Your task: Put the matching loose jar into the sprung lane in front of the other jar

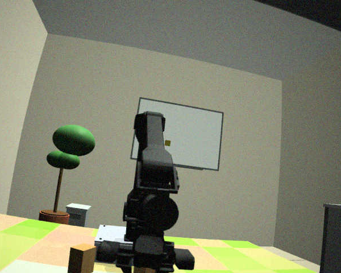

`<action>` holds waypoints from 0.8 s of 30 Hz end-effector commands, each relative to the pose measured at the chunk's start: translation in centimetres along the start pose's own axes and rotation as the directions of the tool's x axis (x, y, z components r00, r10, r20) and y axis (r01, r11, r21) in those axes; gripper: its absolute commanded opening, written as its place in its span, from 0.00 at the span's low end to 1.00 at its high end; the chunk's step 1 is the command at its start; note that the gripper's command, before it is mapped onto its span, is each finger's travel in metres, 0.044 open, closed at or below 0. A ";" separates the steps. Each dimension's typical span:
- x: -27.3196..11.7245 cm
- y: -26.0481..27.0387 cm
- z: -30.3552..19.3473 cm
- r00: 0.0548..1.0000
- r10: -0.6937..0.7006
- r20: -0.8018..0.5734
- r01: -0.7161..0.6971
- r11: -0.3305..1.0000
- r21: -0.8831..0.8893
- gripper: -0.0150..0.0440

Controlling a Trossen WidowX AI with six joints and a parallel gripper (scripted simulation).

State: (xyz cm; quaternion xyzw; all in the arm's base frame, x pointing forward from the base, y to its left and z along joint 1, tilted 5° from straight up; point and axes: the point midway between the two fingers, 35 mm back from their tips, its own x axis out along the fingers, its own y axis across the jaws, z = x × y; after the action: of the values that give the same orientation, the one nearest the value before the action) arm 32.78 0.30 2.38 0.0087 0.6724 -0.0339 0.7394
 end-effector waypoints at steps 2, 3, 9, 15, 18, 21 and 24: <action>0.0 0.0 0.1 1.000 0.002 0.008 -0.002 1.000 -0.003 0.25; 0.0 0.0 0.1 1.000 0.002 0.008 -0.002 1.000 -0.003 0.25; 0.0 0.0 -0.2 1.000 0.002 0.008 -0.002 1.000 -0.003 0.25; 0.0 0.0 -0.2 1.000 0.002 0.008 -0.002 1.000 -0.003 0.25; 0.0 0.0 -0.2 1.000 0.002 0.008 -0.002 1.000 -0.003 0.25; 0.0 0.0 -0.2 1.000 0.002 0.008 -0.002 1.000 -0.003 0.30; 0.0 0.0 -0.1 1.000 0.002 0.008 -0.002 1.000 -0.003 0.43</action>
State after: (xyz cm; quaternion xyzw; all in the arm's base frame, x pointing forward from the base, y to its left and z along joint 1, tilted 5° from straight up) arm 32.62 0.30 2.37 0.0091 0.6688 -0.0337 0.7426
